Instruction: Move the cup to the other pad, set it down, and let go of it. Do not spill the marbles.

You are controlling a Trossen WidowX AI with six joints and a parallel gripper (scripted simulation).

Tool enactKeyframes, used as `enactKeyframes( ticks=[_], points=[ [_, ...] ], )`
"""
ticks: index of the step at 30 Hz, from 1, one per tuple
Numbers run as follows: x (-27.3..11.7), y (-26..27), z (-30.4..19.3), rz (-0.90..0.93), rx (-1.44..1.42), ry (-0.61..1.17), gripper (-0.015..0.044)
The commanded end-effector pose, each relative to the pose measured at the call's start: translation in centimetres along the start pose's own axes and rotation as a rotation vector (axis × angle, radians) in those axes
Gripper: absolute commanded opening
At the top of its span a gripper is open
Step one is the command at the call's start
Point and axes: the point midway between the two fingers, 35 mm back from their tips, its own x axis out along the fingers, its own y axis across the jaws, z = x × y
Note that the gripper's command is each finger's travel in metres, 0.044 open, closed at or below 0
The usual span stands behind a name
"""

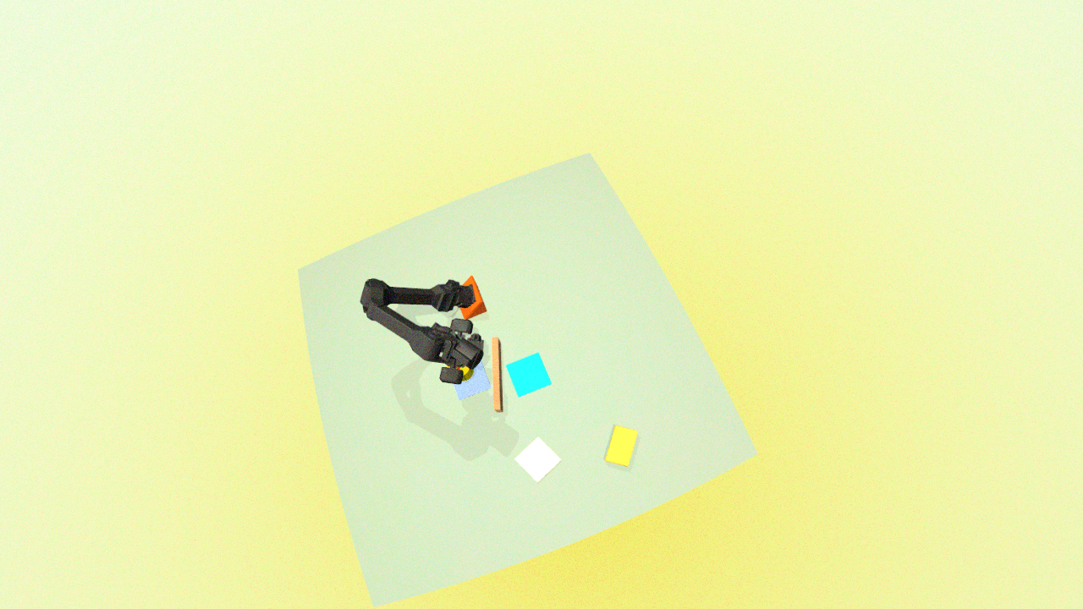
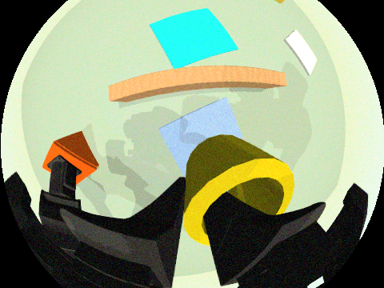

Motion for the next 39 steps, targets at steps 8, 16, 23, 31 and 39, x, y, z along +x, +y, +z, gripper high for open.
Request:
enactKeyframes(
  ticks=[8, 16, 23, 31, 39],
  points=[
    [0.0, 0.0, 0.1, 0.0, 0.0, -0.001, 0.0],
    [0.0, 0.3, 1.6, 0.001, 0.001, -0.004, 0.0],
    [0.0, 0.6, 3.1, 0.001, 0.002, -0.006, 0.0],
    [0.0, 0.9, 4.7, 0.001, 0.003, -0.008, 0.0],
    [0.0, 1.2, 6.4, 0.002, 0.004, -0.009, 0.0]
  ],
)
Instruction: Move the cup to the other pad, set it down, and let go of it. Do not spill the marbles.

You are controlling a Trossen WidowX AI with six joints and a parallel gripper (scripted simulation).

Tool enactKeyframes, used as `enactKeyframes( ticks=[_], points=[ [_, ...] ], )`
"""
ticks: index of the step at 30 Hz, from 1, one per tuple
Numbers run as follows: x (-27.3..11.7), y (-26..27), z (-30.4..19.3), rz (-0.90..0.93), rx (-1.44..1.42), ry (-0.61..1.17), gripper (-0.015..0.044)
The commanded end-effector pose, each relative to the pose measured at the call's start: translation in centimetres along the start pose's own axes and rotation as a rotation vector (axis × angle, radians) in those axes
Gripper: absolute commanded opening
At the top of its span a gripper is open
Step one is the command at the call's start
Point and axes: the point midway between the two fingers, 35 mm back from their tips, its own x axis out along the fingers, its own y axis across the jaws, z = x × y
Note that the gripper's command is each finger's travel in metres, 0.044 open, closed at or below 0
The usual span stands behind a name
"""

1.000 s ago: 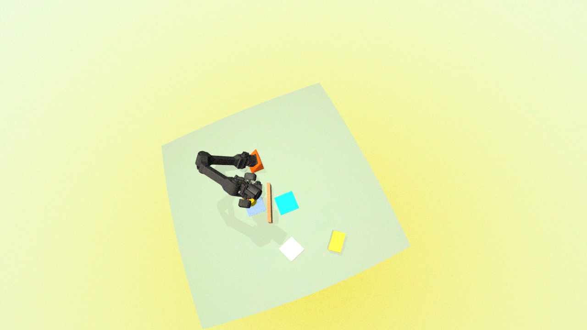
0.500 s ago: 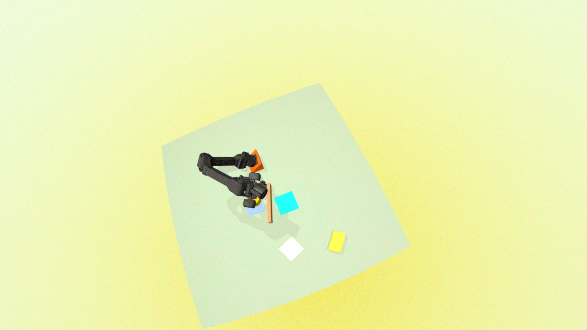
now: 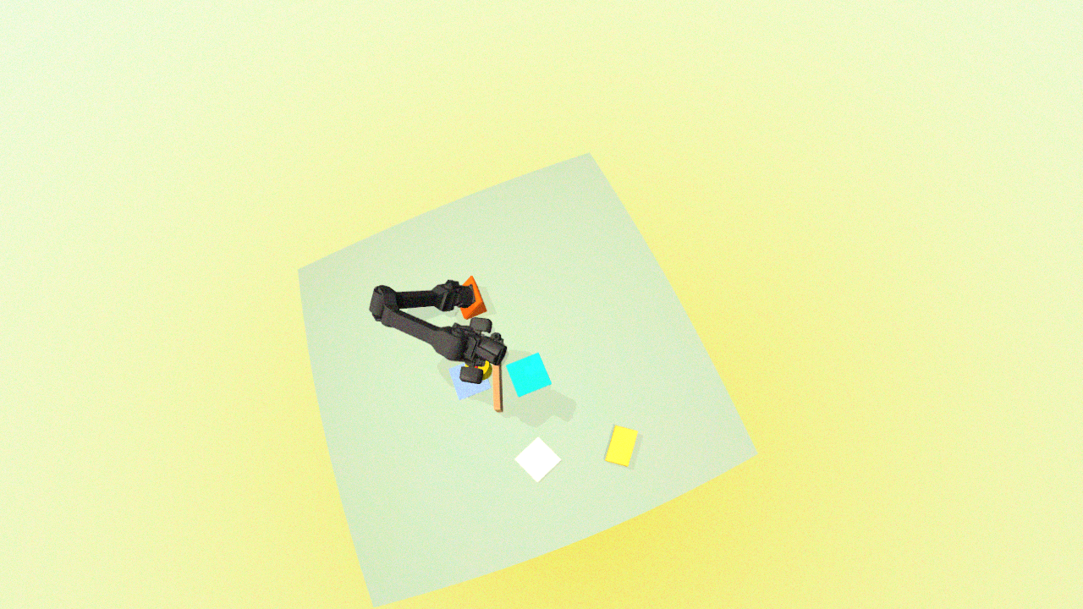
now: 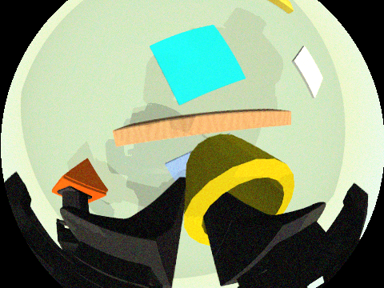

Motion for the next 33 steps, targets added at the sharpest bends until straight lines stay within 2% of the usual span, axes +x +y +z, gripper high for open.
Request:
enactKeyframes(
  ticks=[1, 33],
  points=[
    [-0.2, 0.2, 1.1, -0.001, 0.006, -0.011, 0.0],
    [-0.5, 1.4, 7.3, -0.001, 0.007, -0.016, 0.0]
  ],
)
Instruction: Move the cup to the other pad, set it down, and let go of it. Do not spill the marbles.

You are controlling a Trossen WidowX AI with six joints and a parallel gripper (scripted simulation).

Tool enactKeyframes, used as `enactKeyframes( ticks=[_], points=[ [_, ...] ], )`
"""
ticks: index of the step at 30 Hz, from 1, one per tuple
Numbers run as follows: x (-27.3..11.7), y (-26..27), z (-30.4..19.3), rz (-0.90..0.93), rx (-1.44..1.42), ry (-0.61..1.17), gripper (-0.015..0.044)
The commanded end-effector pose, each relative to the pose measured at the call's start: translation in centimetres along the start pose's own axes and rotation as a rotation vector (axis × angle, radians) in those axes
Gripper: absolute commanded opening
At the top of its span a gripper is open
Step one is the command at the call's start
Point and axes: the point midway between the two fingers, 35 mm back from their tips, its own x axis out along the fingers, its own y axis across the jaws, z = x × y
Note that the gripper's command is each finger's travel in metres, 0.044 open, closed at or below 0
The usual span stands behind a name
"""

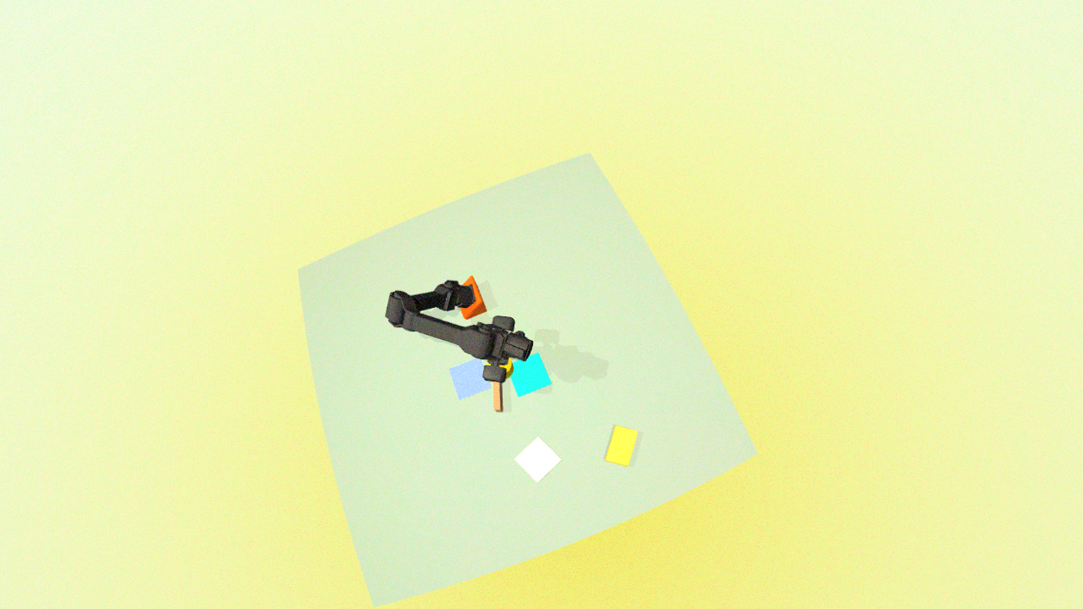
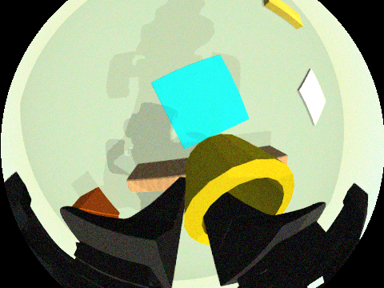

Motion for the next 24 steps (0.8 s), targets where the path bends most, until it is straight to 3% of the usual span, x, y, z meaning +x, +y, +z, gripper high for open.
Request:
enactKeyframes(
  ticks=[1, 24],
  points=[
    [-0.3, 0.2, 1.1, 0.0, 0.005, -0.012, 0.0],
    [-0.8, 1.1, 5.5, 0.0, 0.006, -0.015, 0.0]
  ],
)
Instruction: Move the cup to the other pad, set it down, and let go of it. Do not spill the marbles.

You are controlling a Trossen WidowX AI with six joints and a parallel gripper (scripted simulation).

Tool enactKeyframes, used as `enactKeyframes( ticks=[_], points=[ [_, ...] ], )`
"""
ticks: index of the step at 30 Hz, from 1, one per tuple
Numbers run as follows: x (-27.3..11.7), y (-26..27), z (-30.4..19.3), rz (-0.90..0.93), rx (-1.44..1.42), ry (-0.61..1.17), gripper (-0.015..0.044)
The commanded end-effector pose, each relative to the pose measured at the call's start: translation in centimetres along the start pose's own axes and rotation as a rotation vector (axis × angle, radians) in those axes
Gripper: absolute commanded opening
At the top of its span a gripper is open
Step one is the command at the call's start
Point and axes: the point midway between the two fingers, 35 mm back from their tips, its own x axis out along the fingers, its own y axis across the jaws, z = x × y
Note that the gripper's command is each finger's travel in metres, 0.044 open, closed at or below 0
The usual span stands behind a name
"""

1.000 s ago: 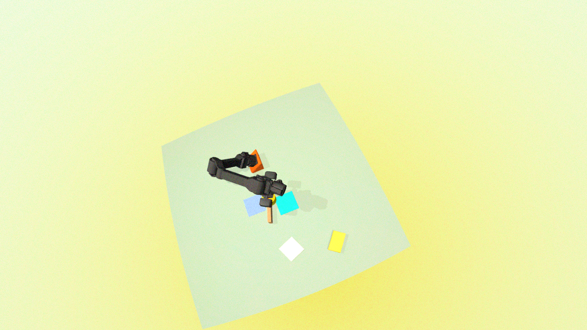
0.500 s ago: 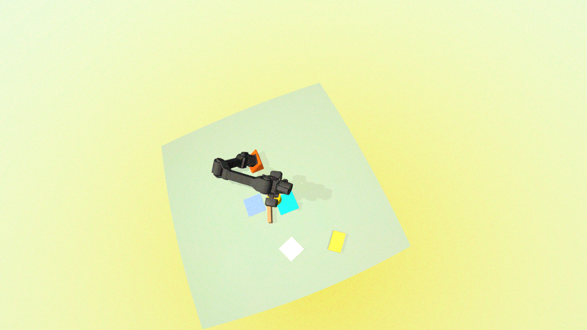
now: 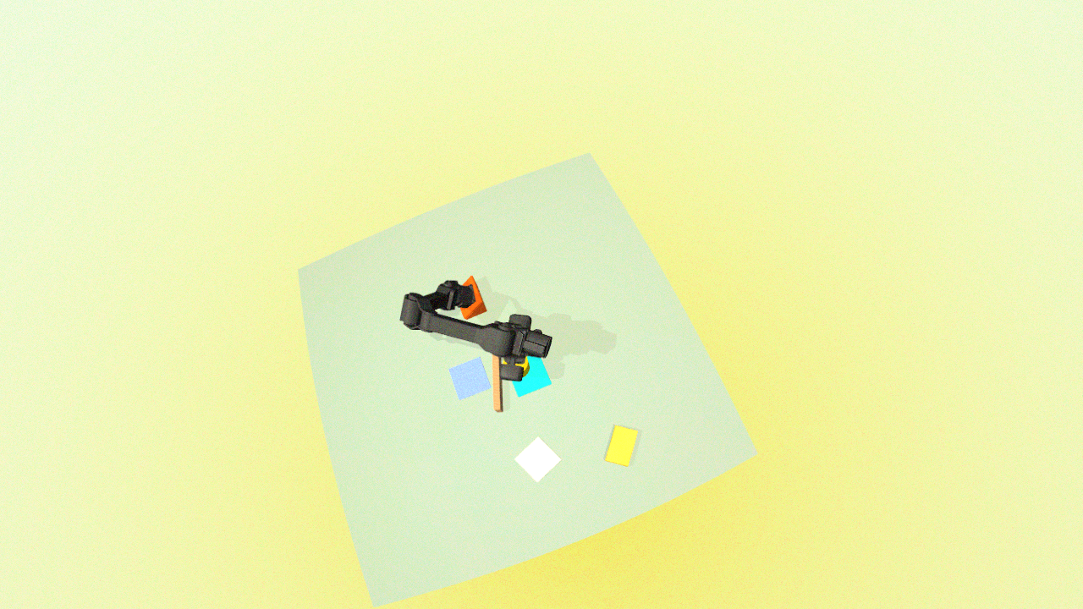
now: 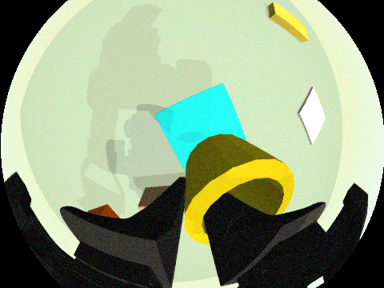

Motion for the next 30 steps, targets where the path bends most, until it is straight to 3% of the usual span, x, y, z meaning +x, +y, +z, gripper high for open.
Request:
enactKeyframes(
  ticks=[1, 30],
  points=[
    [-0.4, 0.3, 1.0, 0.001, 0.002, -0.008, 0.0],
    [2.3, 0.4, 1.9, 0.0, 0.003, -0.008, 0.0]
  ],
)
